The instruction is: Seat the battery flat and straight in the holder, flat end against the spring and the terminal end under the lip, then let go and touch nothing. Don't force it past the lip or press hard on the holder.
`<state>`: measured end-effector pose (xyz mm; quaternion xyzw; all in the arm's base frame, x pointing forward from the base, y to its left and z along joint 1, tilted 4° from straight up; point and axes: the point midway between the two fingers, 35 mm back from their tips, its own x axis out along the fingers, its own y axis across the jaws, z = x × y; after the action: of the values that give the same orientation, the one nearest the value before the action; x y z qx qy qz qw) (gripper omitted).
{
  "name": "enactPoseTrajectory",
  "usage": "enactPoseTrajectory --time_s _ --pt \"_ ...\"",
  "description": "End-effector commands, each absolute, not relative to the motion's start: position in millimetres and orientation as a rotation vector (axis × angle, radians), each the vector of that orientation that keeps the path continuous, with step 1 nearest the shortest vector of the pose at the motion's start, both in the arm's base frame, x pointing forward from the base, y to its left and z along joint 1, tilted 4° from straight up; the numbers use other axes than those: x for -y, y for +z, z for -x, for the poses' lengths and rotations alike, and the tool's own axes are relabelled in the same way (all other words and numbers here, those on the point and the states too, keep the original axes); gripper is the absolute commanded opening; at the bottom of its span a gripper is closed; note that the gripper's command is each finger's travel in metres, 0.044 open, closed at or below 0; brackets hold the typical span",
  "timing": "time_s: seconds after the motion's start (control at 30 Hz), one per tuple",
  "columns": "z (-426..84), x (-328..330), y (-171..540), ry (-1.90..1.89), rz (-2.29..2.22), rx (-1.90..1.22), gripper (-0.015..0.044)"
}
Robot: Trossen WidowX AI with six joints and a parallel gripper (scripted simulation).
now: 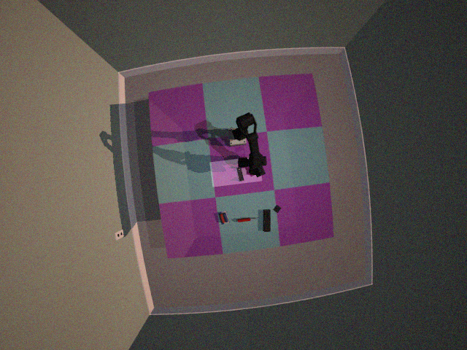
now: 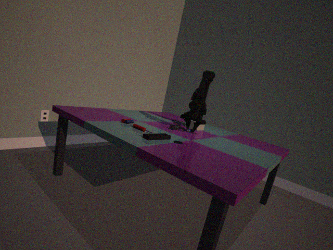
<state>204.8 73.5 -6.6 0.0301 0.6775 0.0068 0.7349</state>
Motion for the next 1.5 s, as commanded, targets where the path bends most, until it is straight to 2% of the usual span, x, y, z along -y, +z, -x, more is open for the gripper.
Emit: enactPoseTrajectory --time_s 0.0,0.13,0.3,0.5,0.73,0.93,1.47 --pt "-203 -74 -11 0.013 -0.073 -1.493 0.0205" --pt "-203 -74 -11 0.013 -0.073 -1.493 0.0100" --pt "-203 -74 -11 0.013 -0.073 -1.493 0.0070" --pt "-204 -74 -10 0.013 -0.073 -1.493 0.0070" --pt "-201 -72 34 0.013 -0.073 -1.493 0.0070" --pt "-201 -71 39 0.014 -0.072 -1.493 0.0070" --pt "-272 8 66 0.119 0.063 -1.479 0.0070"
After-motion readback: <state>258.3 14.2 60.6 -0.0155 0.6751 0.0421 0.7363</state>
